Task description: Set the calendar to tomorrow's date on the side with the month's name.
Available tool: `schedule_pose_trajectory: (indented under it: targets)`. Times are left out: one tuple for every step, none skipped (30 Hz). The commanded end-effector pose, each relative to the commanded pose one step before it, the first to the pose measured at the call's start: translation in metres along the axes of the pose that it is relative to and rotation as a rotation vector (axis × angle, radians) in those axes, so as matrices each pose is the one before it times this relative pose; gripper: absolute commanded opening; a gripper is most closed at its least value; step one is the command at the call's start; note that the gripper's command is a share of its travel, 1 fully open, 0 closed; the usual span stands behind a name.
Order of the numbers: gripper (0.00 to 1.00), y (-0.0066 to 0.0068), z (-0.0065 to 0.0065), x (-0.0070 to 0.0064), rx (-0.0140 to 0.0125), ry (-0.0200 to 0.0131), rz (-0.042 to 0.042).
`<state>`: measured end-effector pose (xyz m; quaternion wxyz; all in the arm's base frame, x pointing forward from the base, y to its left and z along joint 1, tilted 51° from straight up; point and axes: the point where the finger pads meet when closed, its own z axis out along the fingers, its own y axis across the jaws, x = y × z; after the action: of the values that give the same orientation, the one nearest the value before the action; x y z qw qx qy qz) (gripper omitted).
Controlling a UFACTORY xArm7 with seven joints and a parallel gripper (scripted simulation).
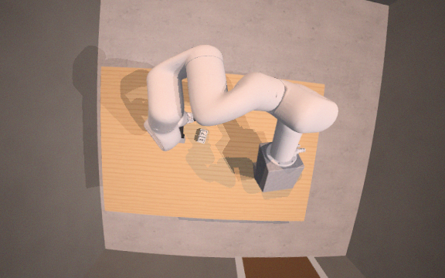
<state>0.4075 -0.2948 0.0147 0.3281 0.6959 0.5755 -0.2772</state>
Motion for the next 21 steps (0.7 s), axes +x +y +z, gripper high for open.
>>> schedule_pose_trajectory:
  targets:
    - [1.0, 0.00131, -0.00111, 0.00069, -0.00285, 0.0012, -0.00016]
    - [1.0, 0.0, 0.0, 0.0, 0.0, 0.0, 0.0]
    - [1.0, 0.0, 0.0, 0.0, 0.0, 0.0, 0.0]
    - [1.0, 0.0, 0.0, 0.0, 0.0, 0.0, 0.0]
    - [1.0, 0.0, 0.0, 0.0, 0.0, 0.0, 0.0]
    - [1.0, 0.0, 0.0, 0.0, 0.0, 0.0, 0.0]
    - [1.0, 0.0, 0.0, 0.0, 0.0, 0.0, 0.0]
    - [1.0, 0.0, 0.0, 0.0, 0.0, 0.0, 0.0]
    - [1.0, 0.0, 0.0, 0.0, 0.0, 0.0, 0.0]
    - [1.0, 0.0, 0.0, 0.0, 0.0, 0.0, 0.0]
    - [1.0, 0.0, 0.0, 0.0, 0.0, 0.0, 0.0]
    - [1.0, 0.0, 0.0, 0.0, 0.0, 0.0, 0.0]
    - [1.0, 0.0, 0.0, 0.0, 0.0, 0.0, 0.0]
    - [1.0, 0.0, -0.00005, 0.0, 0.0, 0.0, 0.0]
    - [1.0, 0.0, -0.00034, 0.0, 0.0, 0.0, 0.0]
    - [1.0, 0.0, -0.00083, 0.0, 0.0, 0.0, 0.0]
    - [1.0, 0.0, -0.00142, 0.0, 0.0, 0.0, 0.0]
    - [1.0, 0.0, -0.00203, 0.0, 0.0, 0.00001, -0.00001]
    - [1.0, 0.0, 0.0, 0.0, 0.0, 0.0, 0.0]
    - [1.0, 0.0, 0.0, 0.0, 0.0, 0.0, 0.0]
    - [1.0, 0.0, -0.00261, 0.0, 0.0, 0.0, 0.0]
